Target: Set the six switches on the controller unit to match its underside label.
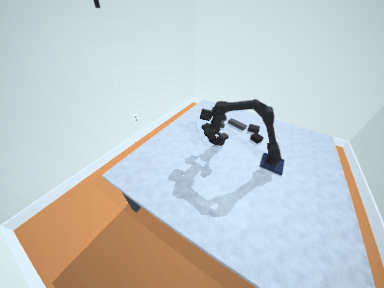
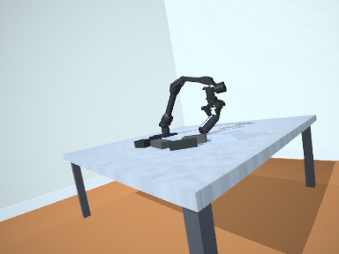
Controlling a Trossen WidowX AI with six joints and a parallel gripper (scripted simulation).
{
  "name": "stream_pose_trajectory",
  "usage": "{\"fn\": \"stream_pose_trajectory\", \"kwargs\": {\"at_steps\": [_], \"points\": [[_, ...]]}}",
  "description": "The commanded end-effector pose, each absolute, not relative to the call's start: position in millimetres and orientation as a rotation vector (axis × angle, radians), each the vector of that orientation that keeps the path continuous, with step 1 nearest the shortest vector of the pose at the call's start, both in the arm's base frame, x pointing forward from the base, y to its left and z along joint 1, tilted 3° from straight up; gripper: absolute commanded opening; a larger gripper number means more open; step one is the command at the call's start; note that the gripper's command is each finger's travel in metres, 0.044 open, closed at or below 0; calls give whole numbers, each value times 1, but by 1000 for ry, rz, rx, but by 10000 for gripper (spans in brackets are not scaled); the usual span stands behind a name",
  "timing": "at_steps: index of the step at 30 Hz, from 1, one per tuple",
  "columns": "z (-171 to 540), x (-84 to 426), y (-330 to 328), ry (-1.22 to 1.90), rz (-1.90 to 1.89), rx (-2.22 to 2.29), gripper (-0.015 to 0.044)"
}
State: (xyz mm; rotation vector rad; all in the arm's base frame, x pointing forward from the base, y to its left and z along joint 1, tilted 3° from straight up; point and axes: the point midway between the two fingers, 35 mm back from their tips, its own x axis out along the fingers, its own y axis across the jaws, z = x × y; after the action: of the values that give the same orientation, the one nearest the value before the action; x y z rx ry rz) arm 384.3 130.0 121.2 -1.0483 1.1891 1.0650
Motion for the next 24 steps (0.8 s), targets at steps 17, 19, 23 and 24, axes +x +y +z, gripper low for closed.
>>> {"fn": "stream_pose_trajectory", "kwargs": {"at_steps": [17, 19, 23, 24], "points": [[101, 386, 135, 1218, 1062, -1040, 338], [100, 386, 136, 1218, 1062, -1040, 338], [97, 386, 137, 1218, 1062, -1040, 338], [97, 386, 138, 1218, 1062, -1040, 338]]}}
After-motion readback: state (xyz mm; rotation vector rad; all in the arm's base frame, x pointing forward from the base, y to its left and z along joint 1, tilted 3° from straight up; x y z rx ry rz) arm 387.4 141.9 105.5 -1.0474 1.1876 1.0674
